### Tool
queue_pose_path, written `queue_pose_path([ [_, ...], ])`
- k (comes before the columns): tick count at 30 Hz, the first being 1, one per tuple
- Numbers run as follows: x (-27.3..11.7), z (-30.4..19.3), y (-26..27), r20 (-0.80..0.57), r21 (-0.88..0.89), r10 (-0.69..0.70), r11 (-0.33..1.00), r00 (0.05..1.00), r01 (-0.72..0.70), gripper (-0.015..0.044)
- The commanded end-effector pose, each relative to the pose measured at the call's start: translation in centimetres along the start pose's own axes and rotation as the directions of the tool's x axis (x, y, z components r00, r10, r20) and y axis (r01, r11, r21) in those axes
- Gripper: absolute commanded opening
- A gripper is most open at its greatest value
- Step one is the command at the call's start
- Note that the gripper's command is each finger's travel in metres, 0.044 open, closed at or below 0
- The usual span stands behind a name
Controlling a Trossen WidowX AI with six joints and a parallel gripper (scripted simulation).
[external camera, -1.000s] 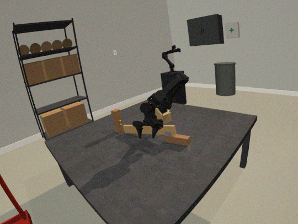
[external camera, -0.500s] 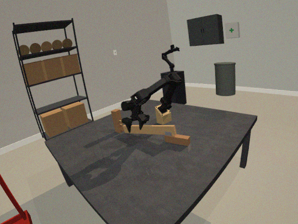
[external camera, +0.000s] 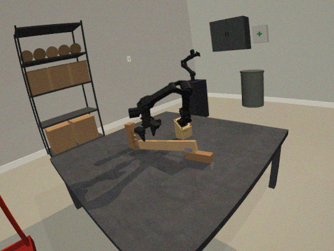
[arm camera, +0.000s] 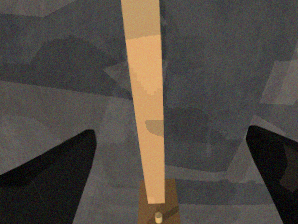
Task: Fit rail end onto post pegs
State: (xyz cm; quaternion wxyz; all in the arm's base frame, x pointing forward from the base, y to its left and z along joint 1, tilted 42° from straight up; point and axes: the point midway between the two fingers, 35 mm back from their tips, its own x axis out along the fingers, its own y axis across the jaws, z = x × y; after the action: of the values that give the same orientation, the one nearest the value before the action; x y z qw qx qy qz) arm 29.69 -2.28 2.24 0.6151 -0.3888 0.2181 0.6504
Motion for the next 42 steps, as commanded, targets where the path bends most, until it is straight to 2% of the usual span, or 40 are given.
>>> queue_pose_path([
  [1, 0.0, -1.0, 1.3, 0.049, -0.038, 0.011, 0.999, 0.999, -0.009, 0.0440],
  [8, 0.1, -1.0, 1.3, 0.049, -0.038, 0.011, 0.999, 0.999, -0.009, 0.0440],
  [42, 5.5, -0.8, 1.2, 0.049, -0.038, 0.010, 0.999, 0.999, -0.008, 0.0440],
])
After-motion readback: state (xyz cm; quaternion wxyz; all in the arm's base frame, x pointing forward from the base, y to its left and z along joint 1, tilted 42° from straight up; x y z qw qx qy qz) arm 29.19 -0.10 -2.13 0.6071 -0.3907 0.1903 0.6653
